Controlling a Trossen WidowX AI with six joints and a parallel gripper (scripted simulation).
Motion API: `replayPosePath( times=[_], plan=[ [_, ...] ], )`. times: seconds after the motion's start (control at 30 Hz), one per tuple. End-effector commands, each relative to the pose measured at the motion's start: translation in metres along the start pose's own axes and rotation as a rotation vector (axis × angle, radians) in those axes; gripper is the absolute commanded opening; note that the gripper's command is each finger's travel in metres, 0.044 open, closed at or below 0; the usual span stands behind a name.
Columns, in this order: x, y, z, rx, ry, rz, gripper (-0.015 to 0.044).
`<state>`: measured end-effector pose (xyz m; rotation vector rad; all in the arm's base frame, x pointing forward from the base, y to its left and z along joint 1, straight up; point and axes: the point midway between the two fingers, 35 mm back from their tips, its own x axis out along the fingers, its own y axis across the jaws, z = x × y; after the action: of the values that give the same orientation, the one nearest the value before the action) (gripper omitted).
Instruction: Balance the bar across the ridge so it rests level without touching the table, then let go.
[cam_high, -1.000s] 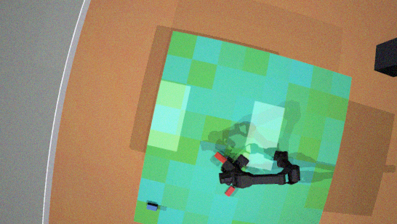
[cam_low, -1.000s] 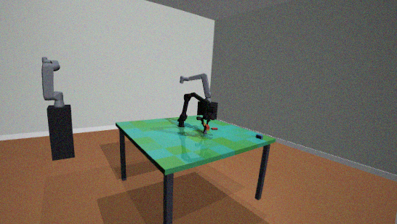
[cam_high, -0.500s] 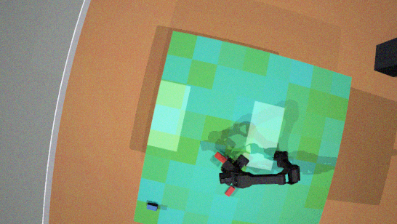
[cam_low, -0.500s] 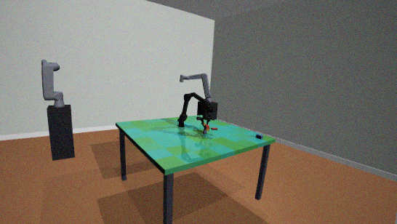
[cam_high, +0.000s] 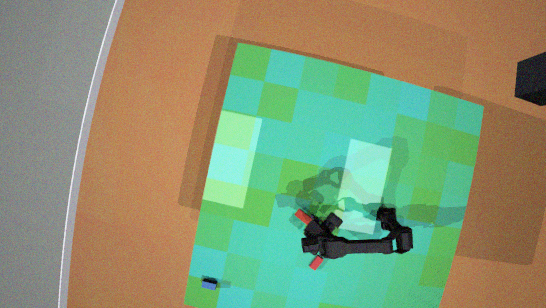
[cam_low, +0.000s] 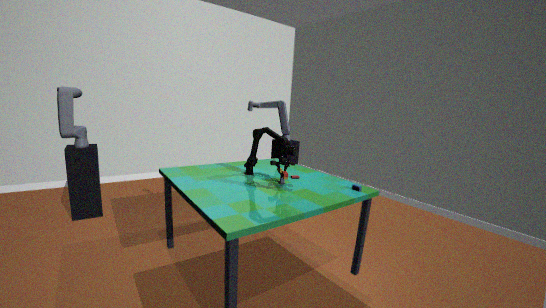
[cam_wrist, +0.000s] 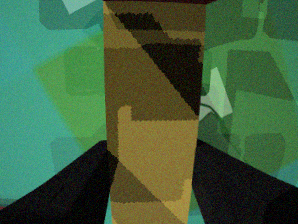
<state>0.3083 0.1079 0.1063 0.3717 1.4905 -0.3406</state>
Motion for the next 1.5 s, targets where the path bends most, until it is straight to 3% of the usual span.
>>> replayPosePath(
  times=[0.0, 1.47],
  plan=[
    [0.0051, -0.0013, -0.0044, 0.002, 0.02, -0.006, 0.0],
    [0.0015, -0.001, -0.0045, 0.002, 0.02, -0.006, 0.0]
  ],
)
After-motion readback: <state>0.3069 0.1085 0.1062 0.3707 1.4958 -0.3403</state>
